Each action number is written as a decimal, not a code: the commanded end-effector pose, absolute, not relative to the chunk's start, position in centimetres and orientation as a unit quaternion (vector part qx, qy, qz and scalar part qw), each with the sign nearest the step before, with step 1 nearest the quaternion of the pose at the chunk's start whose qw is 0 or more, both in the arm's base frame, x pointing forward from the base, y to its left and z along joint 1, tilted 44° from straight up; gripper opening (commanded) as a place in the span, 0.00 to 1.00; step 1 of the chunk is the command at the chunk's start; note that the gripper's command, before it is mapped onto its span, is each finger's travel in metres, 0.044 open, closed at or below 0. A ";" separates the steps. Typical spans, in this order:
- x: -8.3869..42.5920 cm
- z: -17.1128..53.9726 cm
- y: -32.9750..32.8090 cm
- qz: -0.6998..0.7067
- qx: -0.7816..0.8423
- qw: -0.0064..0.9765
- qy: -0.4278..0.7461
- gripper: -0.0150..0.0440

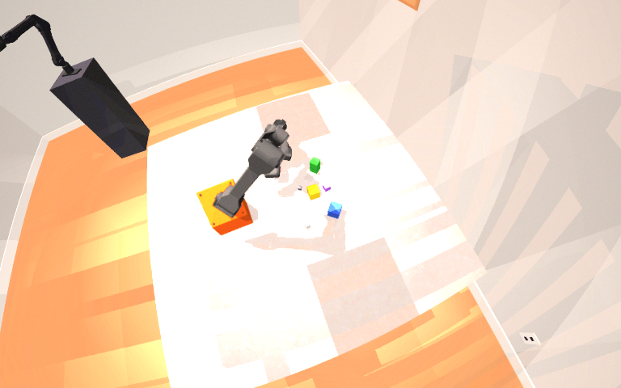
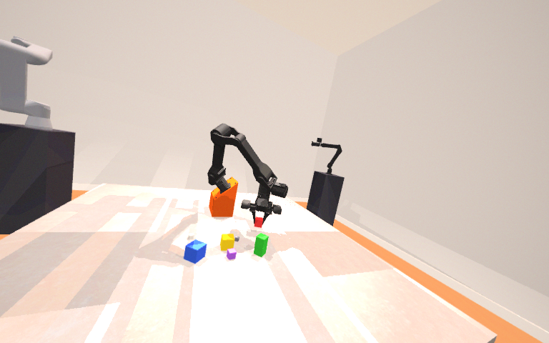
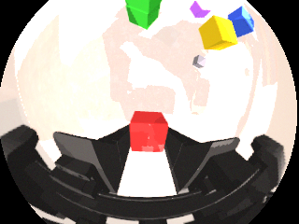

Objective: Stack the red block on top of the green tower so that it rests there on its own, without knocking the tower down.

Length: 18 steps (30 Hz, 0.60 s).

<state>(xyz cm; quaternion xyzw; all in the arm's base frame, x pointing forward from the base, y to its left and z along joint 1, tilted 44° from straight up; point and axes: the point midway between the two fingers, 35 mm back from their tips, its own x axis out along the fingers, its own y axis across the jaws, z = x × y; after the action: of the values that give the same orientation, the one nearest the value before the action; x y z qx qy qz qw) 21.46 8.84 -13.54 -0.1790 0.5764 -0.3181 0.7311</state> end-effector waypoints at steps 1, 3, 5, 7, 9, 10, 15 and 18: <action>21.3 -12.4 10.0 -0.318 -0.174 0.733 0.576 0.25; 21.2 -11.7 10.7 -0.318 -0.174 0.733 0.576 0.25; 21.0 -10.9 11.4 -0.318 -0.174 0.733 0.576 0.25; 20.9 -10.2 12.1 -0.318 -0.174 0.733 0.576 0.25; 20.8 -9.5 12.8 -0.317 -0.174 0.733 0.576 0.25; 20.7 -9.1 13.1 -0.317 -0.174 0.733 0.576 0.25; 20.4 -7.4 14.6 -0.317 -0.173 0.733 0.577 0.25; 20.5 -7.6 14.5 -0.314 -0.175 0.734 0.576 0.25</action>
<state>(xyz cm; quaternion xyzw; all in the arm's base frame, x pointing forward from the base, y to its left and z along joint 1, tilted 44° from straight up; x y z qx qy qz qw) 20.48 14.64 -7.60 -0.1750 0.5753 -0.3130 0.7351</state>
